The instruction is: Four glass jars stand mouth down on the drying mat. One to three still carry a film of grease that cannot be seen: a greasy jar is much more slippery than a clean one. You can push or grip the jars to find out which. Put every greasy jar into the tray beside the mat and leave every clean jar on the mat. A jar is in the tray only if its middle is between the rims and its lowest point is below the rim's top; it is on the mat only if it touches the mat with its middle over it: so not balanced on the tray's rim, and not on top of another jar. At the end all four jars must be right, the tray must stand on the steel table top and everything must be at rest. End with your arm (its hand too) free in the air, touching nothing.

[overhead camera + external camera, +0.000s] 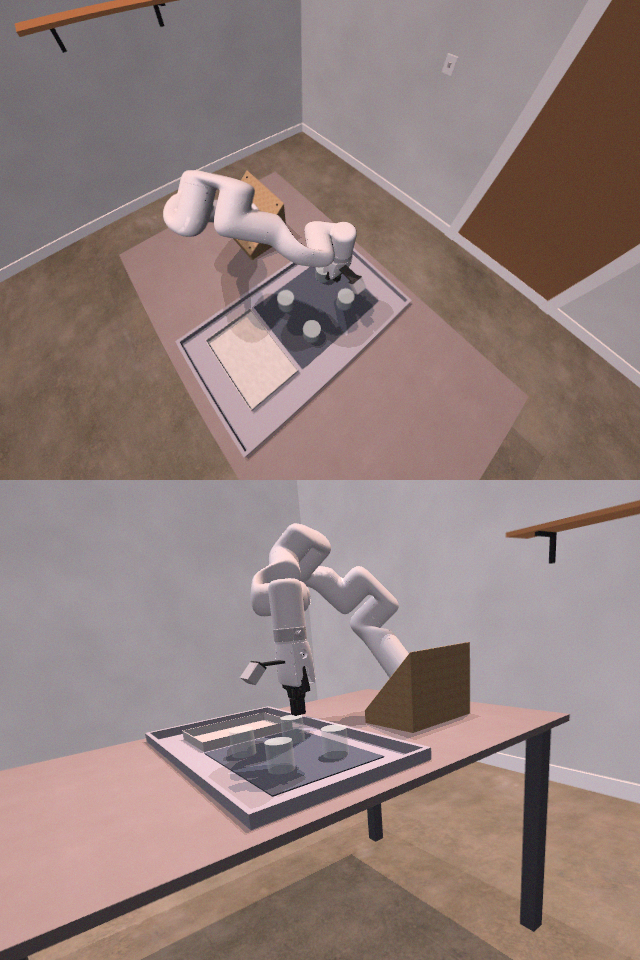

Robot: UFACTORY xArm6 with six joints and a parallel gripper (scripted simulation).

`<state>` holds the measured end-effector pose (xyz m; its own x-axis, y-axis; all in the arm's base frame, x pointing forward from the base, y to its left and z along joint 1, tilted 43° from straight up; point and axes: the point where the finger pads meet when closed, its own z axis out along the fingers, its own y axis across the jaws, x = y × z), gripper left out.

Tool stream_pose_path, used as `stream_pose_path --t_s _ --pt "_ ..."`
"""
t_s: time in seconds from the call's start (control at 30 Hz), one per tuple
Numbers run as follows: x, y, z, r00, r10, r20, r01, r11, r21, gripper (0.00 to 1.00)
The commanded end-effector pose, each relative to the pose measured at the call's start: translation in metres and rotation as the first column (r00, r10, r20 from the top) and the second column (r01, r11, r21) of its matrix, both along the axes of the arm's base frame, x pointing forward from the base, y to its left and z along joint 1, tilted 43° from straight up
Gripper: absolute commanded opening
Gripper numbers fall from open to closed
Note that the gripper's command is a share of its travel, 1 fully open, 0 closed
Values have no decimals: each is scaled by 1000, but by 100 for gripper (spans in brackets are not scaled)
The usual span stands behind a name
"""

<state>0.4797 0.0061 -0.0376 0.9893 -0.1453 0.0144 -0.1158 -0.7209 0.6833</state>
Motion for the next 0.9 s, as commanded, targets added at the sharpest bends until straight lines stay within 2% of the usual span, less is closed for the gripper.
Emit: stream_pose_path --t_s 0.0,0.1,0.4,0.87 --pt "0 -12 -15 1000 0 1 0 1000 0 0" --pt "-1 -15 -18 1000 0 1 0 1000 0 0" --pt "-5 -45 -50 1000 0 1 0 1000 0 0" --pt "-4 -45 -50 1000 0 1 0 1000 0 0"
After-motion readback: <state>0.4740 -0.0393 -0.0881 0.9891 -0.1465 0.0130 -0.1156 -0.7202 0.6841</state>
